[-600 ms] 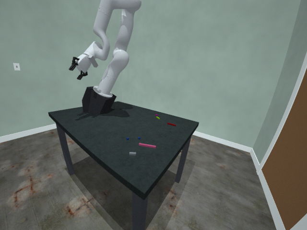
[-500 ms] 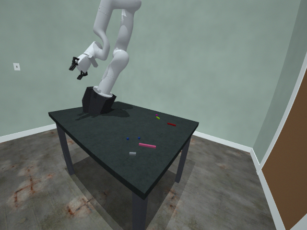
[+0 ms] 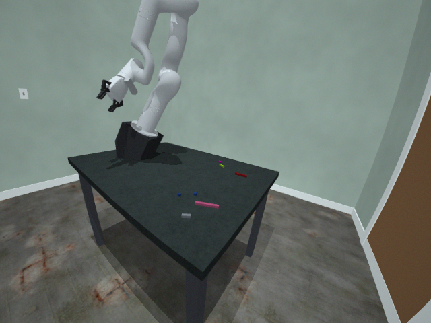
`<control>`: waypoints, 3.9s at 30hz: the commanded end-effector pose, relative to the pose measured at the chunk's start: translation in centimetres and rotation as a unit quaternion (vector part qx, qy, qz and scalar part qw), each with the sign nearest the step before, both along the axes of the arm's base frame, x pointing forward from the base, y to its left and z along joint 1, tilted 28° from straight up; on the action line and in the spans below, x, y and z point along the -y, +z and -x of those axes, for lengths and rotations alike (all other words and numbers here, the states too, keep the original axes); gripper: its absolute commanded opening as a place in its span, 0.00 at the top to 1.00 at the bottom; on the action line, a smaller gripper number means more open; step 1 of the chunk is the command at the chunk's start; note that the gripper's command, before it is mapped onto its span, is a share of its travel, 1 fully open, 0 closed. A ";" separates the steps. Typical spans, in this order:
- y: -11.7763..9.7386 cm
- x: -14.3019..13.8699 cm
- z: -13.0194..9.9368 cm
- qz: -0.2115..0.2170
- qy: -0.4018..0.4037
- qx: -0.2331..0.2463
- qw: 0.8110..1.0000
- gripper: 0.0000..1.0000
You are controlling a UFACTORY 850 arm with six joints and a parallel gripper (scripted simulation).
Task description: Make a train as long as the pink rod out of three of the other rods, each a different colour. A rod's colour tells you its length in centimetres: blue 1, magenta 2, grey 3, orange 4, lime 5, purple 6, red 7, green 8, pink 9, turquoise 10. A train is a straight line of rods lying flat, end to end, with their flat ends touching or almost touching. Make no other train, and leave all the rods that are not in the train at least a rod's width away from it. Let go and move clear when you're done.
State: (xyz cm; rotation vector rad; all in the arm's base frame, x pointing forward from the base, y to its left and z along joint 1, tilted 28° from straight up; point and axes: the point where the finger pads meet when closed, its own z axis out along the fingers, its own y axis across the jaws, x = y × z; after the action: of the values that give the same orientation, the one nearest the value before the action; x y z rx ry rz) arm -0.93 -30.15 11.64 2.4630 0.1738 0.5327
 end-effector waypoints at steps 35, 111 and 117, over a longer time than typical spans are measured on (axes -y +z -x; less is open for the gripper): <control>0.7 13.4 -25.5 0.035 0.495 -0.073 0.865 0.00; 3.6 -0.7 -66.1 0.192 0.797 -0.178 0.544 0.00; 3.6 -0.7 -66.1 0.192 0.797 -0.178 0.544 0.00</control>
State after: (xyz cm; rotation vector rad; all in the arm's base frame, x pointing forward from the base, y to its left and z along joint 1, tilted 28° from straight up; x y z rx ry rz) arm 65.14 -29.40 15.13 1.2242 2.4686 0.4927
